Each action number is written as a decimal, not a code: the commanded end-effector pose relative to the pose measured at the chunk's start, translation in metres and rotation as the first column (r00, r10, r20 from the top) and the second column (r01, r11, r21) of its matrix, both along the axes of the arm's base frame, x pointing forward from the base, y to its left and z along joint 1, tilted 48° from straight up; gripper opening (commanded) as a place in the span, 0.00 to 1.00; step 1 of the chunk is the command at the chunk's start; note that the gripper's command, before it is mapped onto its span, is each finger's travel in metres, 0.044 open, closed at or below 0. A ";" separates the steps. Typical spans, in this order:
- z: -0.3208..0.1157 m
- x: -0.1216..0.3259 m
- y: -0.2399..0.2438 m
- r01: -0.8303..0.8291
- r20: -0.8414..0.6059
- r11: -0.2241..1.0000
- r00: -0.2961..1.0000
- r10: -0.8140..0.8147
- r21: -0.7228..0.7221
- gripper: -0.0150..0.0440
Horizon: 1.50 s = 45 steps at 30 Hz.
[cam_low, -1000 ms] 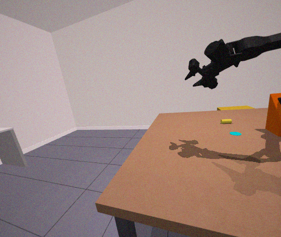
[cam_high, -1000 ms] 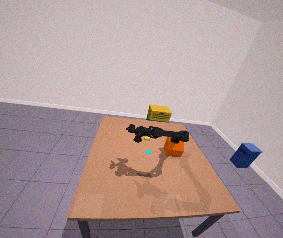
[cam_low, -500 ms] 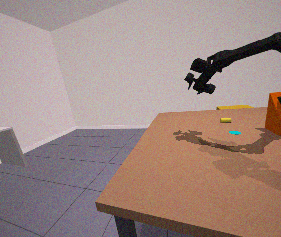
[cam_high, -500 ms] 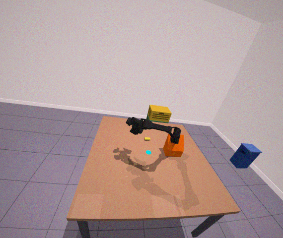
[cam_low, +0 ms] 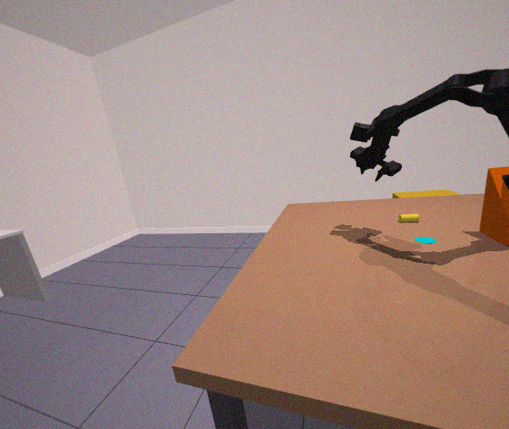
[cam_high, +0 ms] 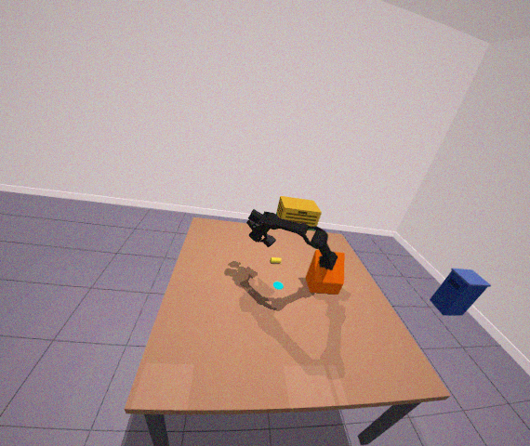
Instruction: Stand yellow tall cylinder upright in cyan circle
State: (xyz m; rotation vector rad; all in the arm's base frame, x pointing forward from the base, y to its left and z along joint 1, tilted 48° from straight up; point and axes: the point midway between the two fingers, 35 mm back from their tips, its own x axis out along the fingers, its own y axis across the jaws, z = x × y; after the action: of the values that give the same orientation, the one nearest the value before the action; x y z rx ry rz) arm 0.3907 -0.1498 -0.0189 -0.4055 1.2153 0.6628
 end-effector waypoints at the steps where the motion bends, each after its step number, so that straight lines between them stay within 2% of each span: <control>1: -0.031 -0.027 0.000 0.096 -0.101 0.989 0.991 -0.085 0.112 0.78; 10: -0.080 -0.081 0.004 0.337 -0.319 0.892 0.917 -0.238 0.303 0.78; 20: -0.114 -0.134 0.021 0.595 -0.550 0.685 0.768 -0.328 0.421 0.78; 27: -0.116 -0.134 0.023 0.599 -0.554 0.680 0.765 -0.329 0.422 0.78; 35: -0.184 -0.126 0.097 0.599 -0.555 0.678 0.765 -0.327 0.426 0.78; 40: -0.189 -0.126 0.104 0.598 -0.556 0.678 0.765 -0.325 0.428 0.78; 45: -0.189 -0.126 0.104 0.598 -0.556 0.678 0.765 -0.325 0.428 0.56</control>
State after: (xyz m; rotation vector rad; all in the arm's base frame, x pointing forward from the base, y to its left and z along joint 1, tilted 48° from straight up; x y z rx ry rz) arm 0.2647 -0.0492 -0.2069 0.6177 1.3863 0.6412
